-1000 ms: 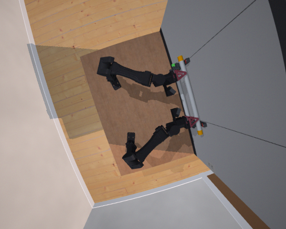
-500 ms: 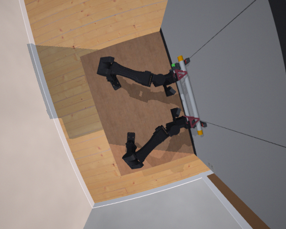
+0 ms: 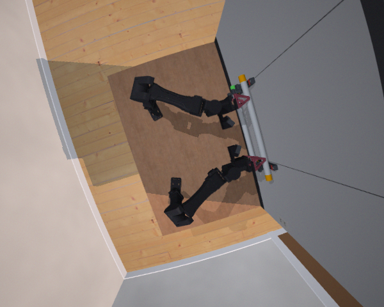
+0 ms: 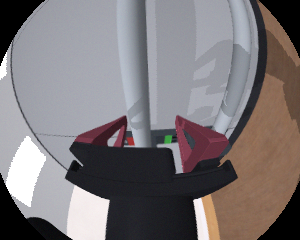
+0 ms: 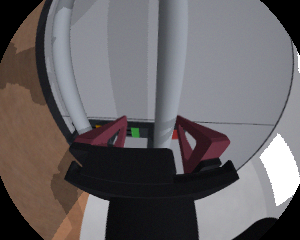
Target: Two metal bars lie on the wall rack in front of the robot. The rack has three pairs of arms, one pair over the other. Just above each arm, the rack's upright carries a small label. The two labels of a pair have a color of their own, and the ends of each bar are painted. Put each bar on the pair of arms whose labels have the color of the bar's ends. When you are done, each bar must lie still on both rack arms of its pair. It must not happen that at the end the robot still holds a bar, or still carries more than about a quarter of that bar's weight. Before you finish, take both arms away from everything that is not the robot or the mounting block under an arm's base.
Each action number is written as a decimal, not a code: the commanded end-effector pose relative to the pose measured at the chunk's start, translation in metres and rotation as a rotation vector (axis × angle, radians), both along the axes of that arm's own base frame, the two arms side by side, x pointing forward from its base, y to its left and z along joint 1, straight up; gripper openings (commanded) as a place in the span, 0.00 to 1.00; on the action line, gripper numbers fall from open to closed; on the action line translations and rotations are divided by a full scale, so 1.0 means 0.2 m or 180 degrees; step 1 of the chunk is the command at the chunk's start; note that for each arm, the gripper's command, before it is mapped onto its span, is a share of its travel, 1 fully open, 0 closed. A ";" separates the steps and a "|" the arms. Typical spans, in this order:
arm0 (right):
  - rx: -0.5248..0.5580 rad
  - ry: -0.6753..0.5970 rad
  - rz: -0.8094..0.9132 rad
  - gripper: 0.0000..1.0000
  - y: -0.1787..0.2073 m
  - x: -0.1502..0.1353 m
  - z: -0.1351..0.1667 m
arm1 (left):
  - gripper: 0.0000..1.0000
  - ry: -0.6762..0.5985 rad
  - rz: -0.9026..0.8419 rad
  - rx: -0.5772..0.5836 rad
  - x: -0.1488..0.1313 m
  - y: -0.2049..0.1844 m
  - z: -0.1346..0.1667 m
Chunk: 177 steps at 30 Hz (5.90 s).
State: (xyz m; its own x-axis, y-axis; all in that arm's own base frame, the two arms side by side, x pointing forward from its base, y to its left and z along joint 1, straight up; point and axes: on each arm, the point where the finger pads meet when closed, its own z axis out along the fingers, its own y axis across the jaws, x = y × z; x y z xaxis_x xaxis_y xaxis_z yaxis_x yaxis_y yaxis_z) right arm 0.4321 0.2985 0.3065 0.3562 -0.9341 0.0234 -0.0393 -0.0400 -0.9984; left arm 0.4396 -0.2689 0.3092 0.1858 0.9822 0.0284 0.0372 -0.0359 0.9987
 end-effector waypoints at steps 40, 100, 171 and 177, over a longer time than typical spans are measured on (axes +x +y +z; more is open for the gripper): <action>0.0128 -0.0127 -0.0002 0.74 -0.10 -0.24 0.11 | 0.74 -0.0120 -0.0001 -0.0116 -0.26 0.05 0.10; 0.0129 -0.0127 -0.0002 0.74 -0.10 -0.35 -0.39 | 0.74 -0.0120 -0.0001 -0.0115 -0.35 0.10 -0.40; 0.0129 -0.0127 -0.0002 0.74 0.02 -0.08 -0.66 | 0.74 -0.0120 -0.0001 -0.0116 -0.06 0.07 -0.67; 0.0129 -0.0127 -0.0002 0.74 0.03 -0.06 -0.66 | 0.74 -0.0120 -0.0001 -0.0116 -0.03 0.06 -0.67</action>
